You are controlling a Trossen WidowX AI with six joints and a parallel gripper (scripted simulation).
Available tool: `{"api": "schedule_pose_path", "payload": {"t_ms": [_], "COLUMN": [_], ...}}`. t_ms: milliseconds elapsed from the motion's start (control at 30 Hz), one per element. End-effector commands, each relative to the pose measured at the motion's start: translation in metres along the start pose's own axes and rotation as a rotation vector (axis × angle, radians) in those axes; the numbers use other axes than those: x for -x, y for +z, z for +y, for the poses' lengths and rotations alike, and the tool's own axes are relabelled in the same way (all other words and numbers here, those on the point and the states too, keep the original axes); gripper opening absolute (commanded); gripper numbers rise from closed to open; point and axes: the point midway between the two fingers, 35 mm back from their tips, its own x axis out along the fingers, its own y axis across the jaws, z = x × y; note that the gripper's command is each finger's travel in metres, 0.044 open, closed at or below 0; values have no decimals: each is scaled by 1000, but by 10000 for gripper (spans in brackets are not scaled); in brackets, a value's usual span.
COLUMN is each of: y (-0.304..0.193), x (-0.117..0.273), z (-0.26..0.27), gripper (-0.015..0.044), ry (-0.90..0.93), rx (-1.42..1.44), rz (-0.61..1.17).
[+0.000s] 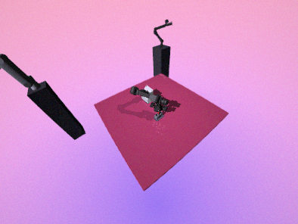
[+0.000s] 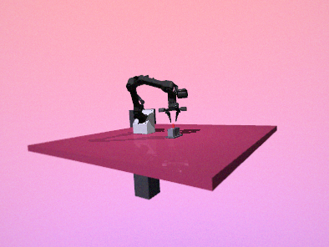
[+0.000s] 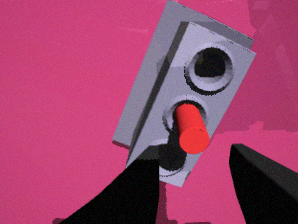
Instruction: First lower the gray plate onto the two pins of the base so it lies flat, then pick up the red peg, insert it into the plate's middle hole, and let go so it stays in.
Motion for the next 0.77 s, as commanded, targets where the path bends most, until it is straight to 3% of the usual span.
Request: {"api": "schedule_pose_path", "payload": {"t_ms": [0,733], "y": [0,-1], "x": [3,16], "z": [0,-1], "gripper": [150,150], "ry": [-2,-2], "rx": [2,3], "rz": [-5,-5]}}
